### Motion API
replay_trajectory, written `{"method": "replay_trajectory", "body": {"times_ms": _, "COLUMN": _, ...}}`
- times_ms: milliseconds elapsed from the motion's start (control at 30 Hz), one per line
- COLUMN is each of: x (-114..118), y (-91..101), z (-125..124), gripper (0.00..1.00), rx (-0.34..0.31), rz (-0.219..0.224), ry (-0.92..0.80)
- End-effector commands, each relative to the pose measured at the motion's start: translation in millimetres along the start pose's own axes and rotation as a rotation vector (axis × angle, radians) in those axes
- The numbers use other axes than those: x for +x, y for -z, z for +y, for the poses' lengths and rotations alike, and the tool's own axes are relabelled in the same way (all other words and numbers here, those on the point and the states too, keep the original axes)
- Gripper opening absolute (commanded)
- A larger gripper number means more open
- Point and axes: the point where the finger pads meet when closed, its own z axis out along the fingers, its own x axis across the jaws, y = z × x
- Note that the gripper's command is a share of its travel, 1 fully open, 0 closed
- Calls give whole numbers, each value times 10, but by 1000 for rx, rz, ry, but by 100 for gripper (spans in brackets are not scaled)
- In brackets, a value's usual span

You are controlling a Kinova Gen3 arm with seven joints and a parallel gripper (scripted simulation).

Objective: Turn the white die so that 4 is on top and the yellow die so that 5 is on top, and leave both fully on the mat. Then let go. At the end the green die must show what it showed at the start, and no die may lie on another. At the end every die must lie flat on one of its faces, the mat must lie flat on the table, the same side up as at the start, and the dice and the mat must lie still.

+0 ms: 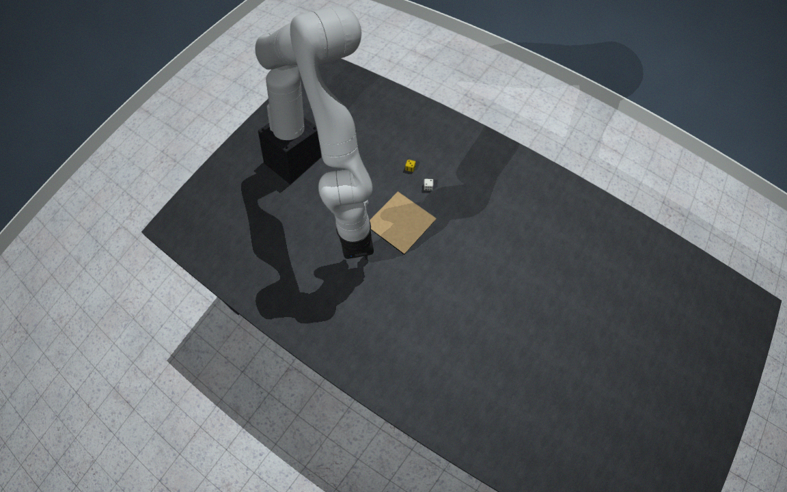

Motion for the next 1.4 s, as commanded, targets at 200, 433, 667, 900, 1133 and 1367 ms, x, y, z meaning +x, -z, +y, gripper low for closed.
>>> {"method": "replay_trajectory", "body": {"times_ms": 200, "x": 2, "y": 7, "z": 7, "gripper": 100, "rx": -2, "rz": 0, "ry": 0}}
{"method": "replay_trajectory", "body": {"times_ms": 433, "x": 2, "y": 7, "z": 7, "gripper": 100, "rx": -2, "rz": 0, "ry": 0}}
{"method": "replay_trajectory", "body": {"times_ms": 667, "x": 5, "y": 7, "z": 5, "gripper": 100, "rx": -2, "rz": 0, "ry": 0}}
{"method": "replay_trajectory", "body": {"times_ms": 900, "x": 50, "y": 7, "z": -25, "gripper": 100, "rx": -2, "rz": 0, "ry": 0}}
{"method": "replay_trajectory", "body": {"times_ms": 1133, "x": 259, "y": 7, "z": -164, "gripper": 100, "rx": -2, "rz": 0, "ry": 0}}
{"method": "replay_trajectory", "body": {"times_ms": 1367, "x": 512, "y": 7, "z": -332, "gripper": 100, "rx": -2, "rz": 0, "ry": 0}}
